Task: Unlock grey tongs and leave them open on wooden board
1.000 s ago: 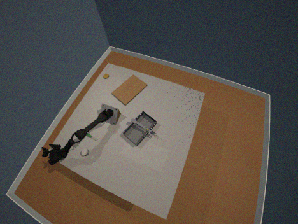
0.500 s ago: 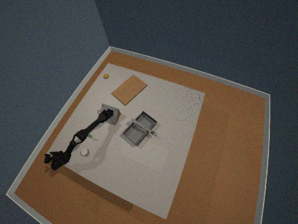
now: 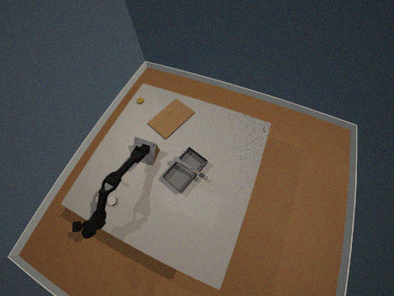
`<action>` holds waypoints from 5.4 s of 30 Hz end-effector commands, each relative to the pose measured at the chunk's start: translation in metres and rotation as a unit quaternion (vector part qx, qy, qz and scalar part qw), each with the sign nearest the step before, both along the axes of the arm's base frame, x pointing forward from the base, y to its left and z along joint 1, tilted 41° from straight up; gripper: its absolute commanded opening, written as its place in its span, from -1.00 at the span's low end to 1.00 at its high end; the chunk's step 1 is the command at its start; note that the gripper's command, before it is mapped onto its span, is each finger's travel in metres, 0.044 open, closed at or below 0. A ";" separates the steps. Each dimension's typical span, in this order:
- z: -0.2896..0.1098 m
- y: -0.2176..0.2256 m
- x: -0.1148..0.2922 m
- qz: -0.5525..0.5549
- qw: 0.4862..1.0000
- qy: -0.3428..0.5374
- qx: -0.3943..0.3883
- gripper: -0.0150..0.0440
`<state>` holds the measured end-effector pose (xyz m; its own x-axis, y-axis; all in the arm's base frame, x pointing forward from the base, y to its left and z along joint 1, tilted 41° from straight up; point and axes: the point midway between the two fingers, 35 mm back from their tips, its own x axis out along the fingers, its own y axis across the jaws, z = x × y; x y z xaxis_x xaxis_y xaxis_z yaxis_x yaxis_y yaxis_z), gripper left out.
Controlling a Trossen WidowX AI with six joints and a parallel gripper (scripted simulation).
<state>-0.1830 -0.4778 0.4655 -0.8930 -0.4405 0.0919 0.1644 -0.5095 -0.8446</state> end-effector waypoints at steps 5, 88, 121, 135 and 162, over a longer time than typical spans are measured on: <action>-0.013 -0.023 0.111 0.157 0.985 -0.050 -0.051 0.39; -0.429 0.505 0.576 0.565 0.749 0.151 0.311 0.39; -0.444 0.462 0.581 0.544 0.766 0.137 0.315 0.39; -0.451 0.440 0.581 0.533 0.774 0.130 0.316 0.39; -0.453 0.433 0.582 0.529 0.778 0.122 0.316 -0.28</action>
<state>0.3989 -0.0453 0.0124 0.0118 -0.9439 -0.3299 0.0045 0.3300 -0.9440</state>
